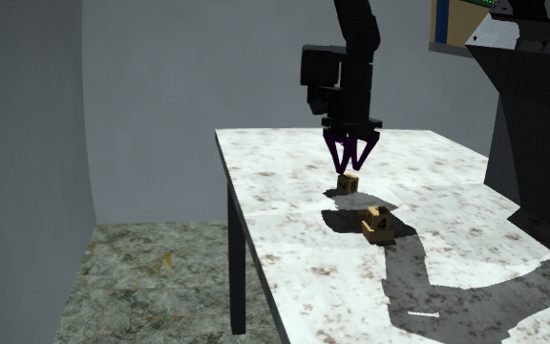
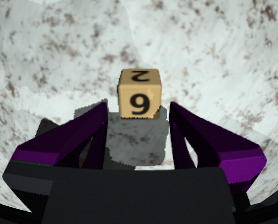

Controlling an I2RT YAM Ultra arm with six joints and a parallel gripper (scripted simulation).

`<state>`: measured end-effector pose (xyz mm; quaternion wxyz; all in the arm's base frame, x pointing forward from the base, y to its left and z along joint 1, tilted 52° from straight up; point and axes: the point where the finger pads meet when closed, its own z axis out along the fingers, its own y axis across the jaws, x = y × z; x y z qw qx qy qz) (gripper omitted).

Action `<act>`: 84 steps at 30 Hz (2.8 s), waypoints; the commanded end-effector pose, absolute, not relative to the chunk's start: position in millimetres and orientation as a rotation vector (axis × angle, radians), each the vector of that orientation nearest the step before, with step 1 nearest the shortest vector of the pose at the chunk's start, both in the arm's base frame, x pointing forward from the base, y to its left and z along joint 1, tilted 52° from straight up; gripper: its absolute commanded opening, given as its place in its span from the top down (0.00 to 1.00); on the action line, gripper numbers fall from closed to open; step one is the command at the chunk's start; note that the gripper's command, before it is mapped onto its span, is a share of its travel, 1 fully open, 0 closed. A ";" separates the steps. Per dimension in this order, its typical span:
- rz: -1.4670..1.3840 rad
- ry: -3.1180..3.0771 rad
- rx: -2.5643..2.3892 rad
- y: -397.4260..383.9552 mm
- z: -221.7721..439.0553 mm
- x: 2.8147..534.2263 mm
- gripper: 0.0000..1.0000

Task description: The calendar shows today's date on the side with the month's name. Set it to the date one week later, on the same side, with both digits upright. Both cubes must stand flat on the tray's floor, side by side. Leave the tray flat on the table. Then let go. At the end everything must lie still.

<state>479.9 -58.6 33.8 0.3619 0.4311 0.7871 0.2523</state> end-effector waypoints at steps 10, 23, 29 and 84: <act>0.643 2.020 1.111 -60.9 35.9 479.9 0.55; 0.643 2.020 1.111 -60.7 35.0 479.1 0.55; 0.643 2.020 1.111 -60.7 35.0 479.1 0.55; 0.642 2.019 1.111 -64.4 64.1 441.5 0.55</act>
